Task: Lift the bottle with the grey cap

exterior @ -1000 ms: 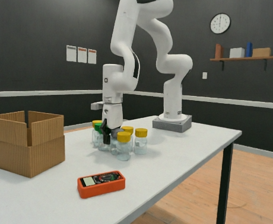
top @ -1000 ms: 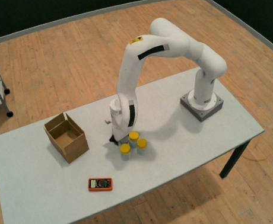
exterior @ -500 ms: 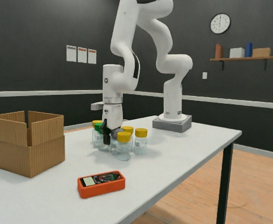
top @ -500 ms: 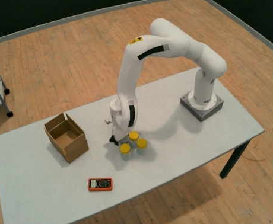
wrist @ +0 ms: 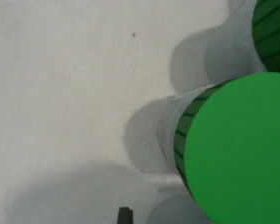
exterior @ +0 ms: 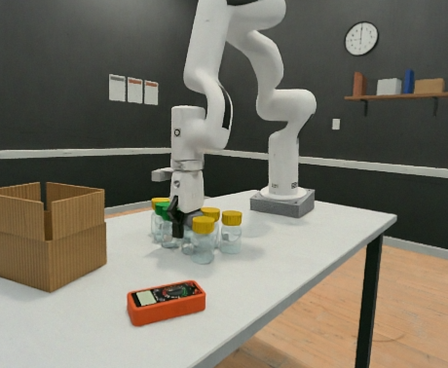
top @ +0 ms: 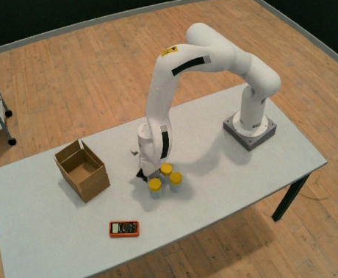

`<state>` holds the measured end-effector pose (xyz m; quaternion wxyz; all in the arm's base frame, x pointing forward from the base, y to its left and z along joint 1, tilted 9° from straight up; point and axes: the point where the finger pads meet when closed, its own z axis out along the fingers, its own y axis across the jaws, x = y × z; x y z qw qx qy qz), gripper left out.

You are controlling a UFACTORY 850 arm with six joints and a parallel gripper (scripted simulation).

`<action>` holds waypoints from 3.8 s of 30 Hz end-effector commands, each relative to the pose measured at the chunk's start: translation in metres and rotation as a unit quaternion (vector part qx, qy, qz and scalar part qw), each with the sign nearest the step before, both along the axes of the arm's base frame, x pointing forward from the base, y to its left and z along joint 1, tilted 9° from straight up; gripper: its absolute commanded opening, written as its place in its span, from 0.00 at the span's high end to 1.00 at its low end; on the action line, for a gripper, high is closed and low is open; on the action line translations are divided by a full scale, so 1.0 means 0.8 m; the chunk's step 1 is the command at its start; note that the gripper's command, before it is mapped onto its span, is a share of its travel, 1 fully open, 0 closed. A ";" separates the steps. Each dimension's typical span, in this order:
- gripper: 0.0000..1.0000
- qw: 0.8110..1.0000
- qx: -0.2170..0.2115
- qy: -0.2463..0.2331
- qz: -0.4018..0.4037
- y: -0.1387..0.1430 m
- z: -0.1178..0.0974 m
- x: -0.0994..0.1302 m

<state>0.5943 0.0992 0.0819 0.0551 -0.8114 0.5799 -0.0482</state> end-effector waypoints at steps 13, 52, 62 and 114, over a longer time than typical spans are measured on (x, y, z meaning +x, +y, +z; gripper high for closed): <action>0.21 1.000 0.000 -0.001 0.000 0.017 0.001 -0.005; 0.21 1.000 0.000 -0.001 0.000 0.022 0.037 -0.012; 0.21 1.000 0.000 -0.001 0.000 0.022 0.042 -0.013; 1.00 1.000 0.000 -0.001 0.000 0.022 0.041 -0.013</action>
